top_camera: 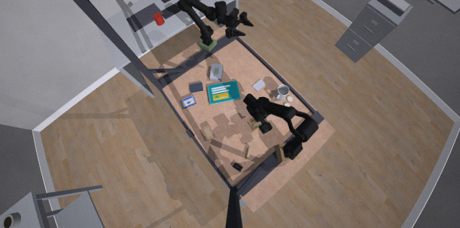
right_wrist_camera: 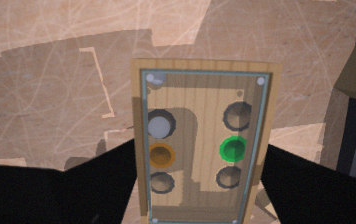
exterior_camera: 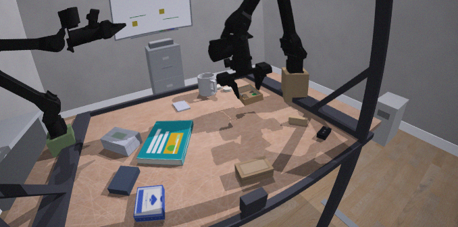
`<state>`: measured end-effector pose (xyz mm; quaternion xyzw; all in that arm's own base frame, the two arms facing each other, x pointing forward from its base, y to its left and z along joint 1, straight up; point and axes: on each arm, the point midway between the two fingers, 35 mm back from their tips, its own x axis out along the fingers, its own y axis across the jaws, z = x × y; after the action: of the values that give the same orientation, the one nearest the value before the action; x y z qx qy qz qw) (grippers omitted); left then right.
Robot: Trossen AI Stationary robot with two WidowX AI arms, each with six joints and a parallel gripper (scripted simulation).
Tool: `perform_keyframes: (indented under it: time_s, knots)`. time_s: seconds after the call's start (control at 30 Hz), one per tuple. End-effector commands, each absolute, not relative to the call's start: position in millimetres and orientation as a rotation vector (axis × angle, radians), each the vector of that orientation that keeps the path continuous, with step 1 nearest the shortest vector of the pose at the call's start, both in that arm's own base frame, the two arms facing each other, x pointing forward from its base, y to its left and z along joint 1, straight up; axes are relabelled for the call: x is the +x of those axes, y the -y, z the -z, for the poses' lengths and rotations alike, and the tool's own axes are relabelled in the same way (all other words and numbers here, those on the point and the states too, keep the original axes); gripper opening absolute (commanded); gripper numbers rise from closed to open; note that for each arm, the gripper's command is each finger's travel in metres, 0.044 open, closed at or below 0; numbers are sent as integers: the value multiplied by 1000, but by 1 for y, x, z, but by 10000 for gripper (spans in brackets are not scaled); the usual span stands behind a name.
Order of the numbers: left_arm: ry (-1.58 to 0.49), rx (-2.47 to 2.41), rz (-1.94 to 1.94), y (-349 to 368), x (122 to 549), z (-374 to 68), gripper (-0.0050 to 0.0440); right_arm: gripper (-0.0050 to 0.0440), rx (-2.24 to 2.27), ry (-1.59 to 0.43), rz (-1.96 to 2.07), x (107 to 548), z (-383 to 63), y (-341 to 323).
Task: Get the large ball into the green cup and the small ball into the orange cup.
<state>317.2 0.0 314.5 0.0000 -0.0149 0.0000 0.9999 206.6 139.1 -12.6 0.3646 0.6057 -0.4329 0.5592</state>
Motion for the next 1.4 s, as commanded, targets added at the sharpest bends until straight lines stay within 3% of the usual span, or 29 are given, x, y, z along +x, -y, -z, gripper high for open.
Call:
perform_keyframes:
  time_s: [0.0,0.63,1.07,1.37]
  knots:
    - [50,0,0,0,316,-323,400,-50,827,-1467,1056,215,9,-144]
    - [50,0,0,0,316,-323,400,-50,928,-1748,1020,222,12,-135]
    - [50,0,0,0,316,-323,400,-50,928,-1747,1019,222,11,-135]
    - [50,0,0,0,316,-323,400,-50,938,-1579,983,213,8,-136]
